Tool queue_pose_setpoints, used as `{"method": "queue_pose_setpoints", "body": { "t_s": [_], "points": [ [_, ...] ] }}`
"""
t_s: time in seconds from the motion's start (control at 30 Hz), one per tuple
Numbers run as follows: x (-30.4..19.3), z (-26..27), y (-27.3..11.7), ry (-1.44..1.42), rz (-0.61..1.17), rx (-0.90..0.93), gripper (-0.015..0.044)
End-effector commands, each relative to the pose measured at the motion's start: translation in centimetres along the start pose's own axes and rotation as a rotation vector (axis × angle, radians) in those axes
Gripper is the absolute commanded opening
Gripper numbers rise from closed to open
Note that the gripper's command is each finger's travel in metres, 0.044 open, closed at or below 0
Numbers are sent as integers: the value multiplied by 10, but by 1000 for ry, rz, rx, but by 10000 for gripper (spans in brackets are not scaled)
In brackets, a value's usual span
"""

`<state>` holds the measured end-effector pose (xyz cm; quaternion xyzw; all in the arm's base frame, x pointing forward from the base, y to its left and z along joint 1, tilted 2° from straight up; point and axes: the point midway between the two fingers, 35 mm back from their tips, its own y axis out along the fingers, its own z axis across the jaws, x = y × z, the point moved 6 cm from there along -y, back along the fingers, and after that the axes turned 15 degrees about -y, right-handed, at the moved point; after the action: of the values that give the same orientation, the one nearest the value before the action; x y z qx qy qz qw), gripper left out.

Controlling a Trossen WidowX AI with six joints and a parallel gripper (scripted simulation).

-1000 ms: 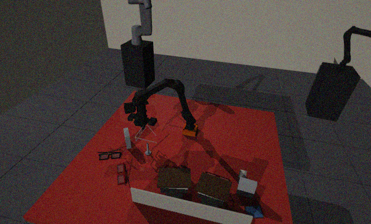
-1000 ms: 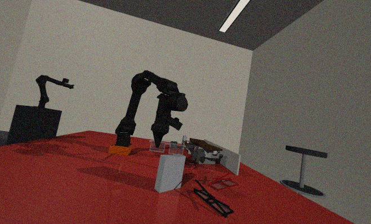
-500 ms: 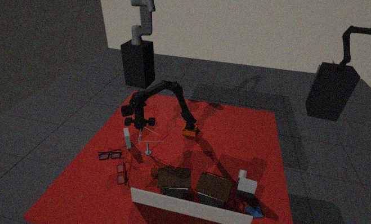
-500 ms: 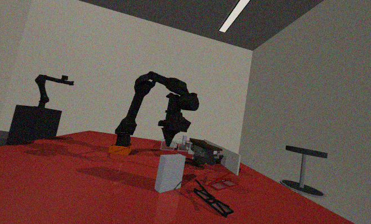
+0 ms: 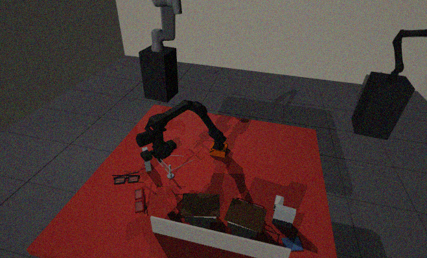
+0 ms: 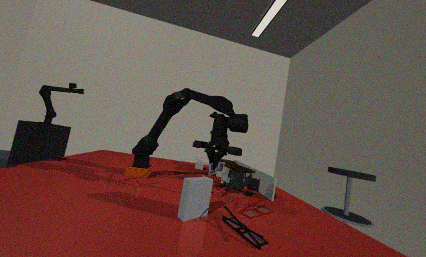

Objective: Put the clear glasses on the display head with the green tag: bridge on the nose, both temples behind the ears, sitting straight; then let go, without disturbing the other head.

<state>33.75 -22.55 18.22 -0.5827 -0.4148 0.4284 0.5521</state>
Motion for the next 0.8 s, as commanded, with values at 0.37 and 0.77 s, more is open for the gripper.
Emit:
{"method": "queue_pose_setpoints", "body": {
  "t_s": [0.37, 0.77],
  "points": [
    [4, -7, 32, -64, 0, 1, 0],
    [4, -6, 60, -64, 0, 1, 0]
  ]
}}
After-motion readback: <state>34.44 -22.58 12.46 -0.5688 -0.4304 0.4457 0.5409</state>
